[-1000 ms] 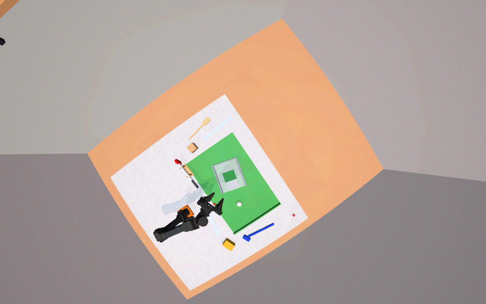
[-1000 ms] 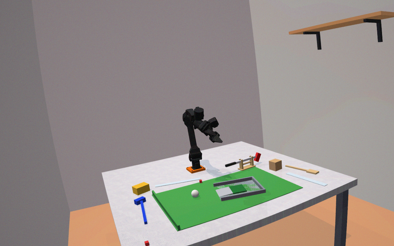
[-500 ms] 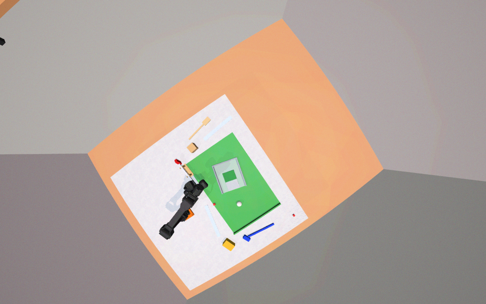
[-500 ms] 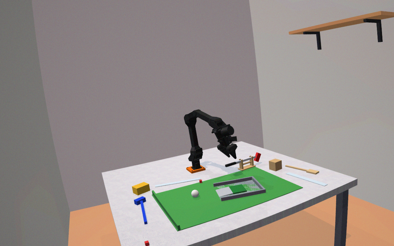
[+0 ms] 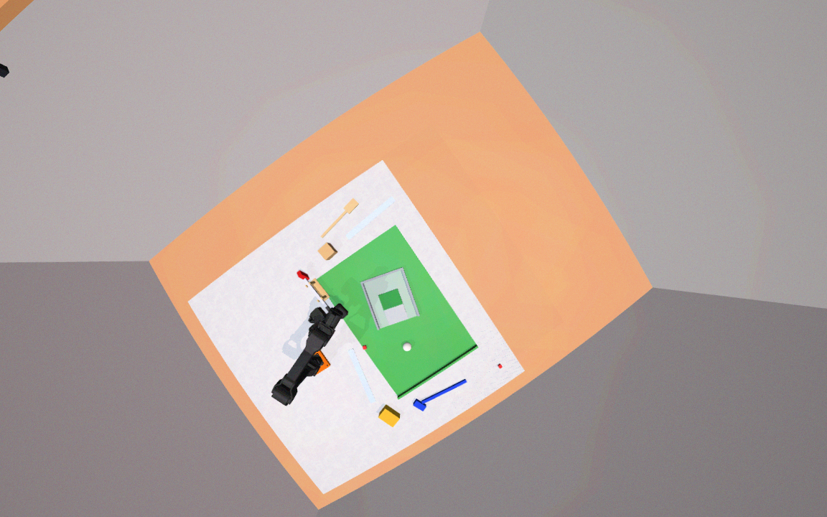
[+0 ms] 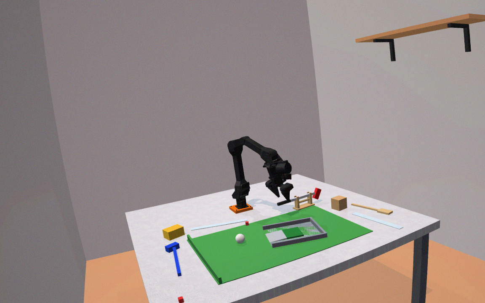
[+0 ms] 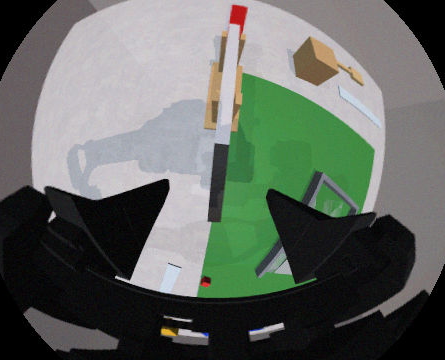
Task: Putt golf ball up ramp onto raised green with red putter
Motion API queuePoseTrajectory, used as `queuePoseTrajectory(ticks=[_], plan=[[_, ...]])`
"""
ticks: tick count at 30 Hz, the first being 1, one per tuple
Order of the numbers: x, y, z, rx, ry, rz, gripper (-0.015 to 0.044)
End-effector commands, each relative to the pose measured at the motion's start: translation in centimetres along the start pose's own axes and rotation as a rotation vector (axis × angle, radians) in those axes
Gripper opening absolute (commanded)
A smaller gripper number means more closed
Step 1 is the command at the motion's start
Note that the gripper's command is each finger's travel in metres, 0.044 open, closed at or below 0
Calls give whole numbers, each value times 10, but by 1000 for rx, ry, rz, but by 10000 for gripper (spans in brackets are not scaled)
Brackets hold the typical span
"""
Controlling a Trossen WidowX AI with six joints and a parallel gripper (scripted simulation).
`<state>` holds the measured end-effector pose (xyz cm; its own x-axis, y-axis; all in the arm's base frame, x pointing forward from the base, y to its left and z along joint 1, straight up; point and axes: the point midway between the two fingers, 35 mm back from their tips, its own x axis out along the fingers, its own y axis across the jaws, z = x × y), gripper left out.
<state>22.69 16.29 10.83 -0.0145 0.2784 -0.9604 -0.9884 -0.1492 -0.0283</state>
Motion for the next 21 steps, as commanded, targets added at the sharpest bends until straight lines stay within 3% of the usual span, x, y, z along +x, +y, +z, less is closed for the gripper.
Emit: queuePoseTrajectory(ticks=[1, 21], plan=[[7, 1, -3, -3, 6, 6, 440], [41, 1, -12, -3, 6, 6, 440]])
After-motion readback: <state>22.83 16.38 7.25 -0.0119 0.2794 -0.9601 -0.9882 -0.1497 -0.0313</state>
